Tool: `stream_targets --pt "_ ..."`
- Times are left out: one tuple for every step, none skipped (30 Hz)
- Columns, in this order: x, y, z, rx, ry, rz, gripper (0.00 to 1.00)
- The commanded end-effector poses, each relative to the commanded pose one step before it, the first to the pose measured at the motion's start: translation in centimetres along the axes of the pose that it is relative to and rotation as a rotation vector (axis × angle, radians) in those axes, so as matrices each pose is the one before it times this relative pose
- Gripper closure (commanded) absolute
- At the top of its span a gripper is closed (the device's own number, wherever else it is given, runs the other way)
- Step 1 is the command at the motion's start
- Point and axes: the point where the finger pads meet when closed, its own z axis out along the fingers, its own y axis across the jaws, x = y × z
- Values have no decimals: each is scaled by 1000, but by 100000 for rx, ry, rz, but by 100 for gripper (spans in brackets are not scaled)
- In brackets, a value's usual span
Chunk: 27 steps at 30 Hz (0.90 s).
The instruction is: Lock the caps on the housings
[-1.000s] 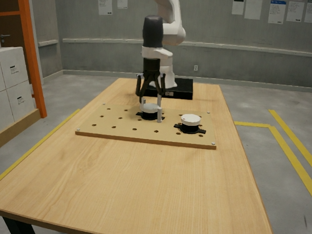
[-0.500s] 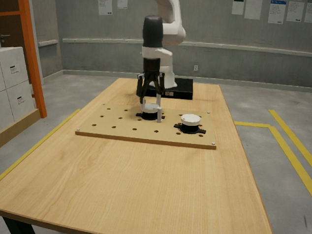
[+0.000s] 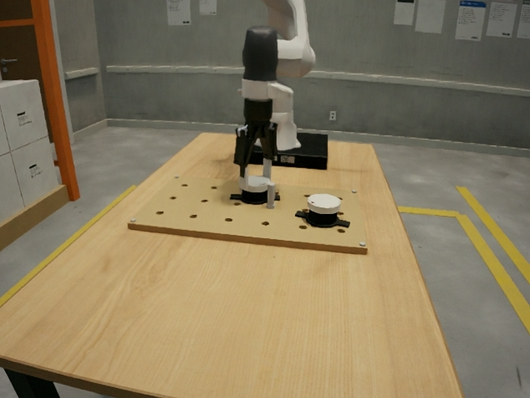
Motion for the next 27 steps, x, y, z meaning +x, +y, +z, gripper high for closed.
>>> stream_targets --pt "-77 -243 167 1451 1188 -19924 90" --pt "0 0 0 0 0 -1457 90" --pt "0 0 0 0 0 0 90" --pt "0 0 0 0 0 0 90" --pt "-8 3 0 -4 3 -1128 90" --pt "0 0 0 0 0 -842 90" --pt "0 0 0 0 0 -557 90" --pt "0 0 0 0 0 -310 90" --pt "0 0 0 0 0 -124 90" --pt "0 0 0 0 0 -19 90" --pt "0 0 0 0 0 0 90" --pt "0 0 0 0 0 0 90" --pt "1 -1 0 0 0 0 90" --pt "1 -2 0 0 0 0 90" --pt "2 -4 0 0 0 0 90" --pt "2 -5 0 0 0 0 90" --pt "3 -7 0 0 0 0 90" --pt "4 -9 0 0 0 0 90" --pt "5 -12 0 0 0 0 90" --pt "0 0 0 0 0 0 90" --pt "0 0 0 0 0 0 90" --pt "10 -15 0 -4 3 -8 90" --pt "8 -17 0 0 0 0 90" --pt "9 -20 0 0 0 0 90" --pt "11 -23 0 0 0 0 90" --pt "12 -27 0 0 0 0 90" --pt "14 -30 0 0 0 0 90"
